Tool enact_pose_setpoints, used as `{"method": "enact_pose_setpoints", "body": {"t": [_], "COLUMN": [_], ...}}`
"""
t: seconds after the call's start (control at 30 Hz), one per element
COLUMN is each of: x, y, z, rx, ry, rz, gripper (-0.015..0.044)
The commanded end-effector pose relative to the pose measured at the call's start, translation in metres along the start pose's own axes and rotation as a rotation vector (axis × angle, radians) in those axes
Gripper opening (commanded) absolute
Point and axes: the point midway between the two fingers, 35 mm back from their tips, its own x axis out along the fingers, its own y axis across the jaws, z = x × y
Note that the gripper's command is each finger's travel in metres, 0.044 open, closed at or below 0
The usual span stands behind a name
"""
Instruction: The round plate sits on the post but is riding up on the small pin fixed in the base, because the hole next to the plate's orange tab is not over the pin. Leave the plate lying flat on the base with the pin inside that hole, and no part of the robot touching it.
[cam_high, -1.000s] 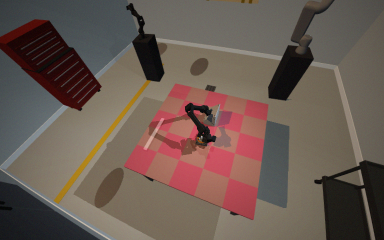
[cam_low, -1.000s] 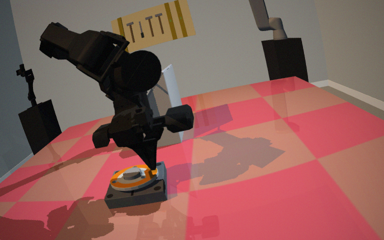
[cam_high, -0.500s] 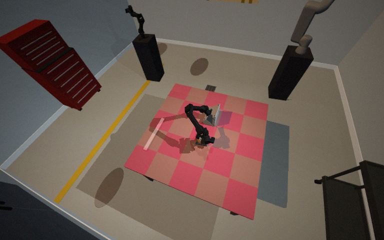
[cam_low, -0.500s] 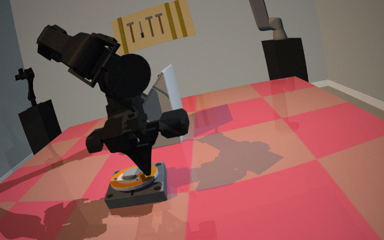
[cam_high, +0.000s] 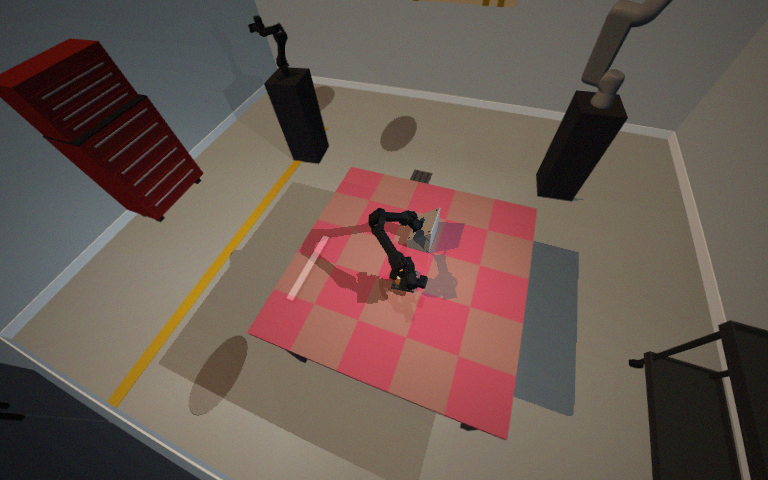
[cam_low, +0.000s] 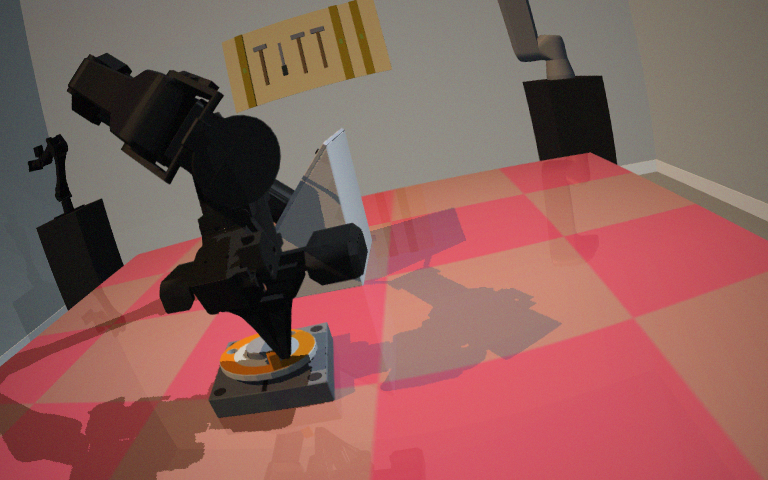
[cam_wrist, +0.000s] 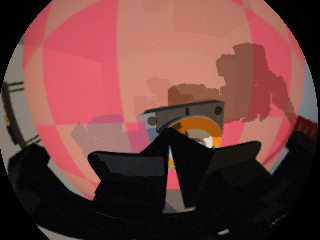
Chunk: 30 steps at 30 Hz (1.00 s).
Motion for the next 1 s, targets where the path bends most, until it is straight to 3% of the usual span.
{"method": "enact_pose_setpoints", "body": {"t": [0.0,0.67,0.97], "x": [0.001,0.001,-0.045], "y": [-0.006,-0.018,-0.016], "z": [0.004,0.01,0.007], "rx": [0.003,0.003,0.003], "ry": [0.001,0.0,0.001], "rz": [-0.006,-0.007,-0.005], "gripper": [0.0,0.0,0.0]}}
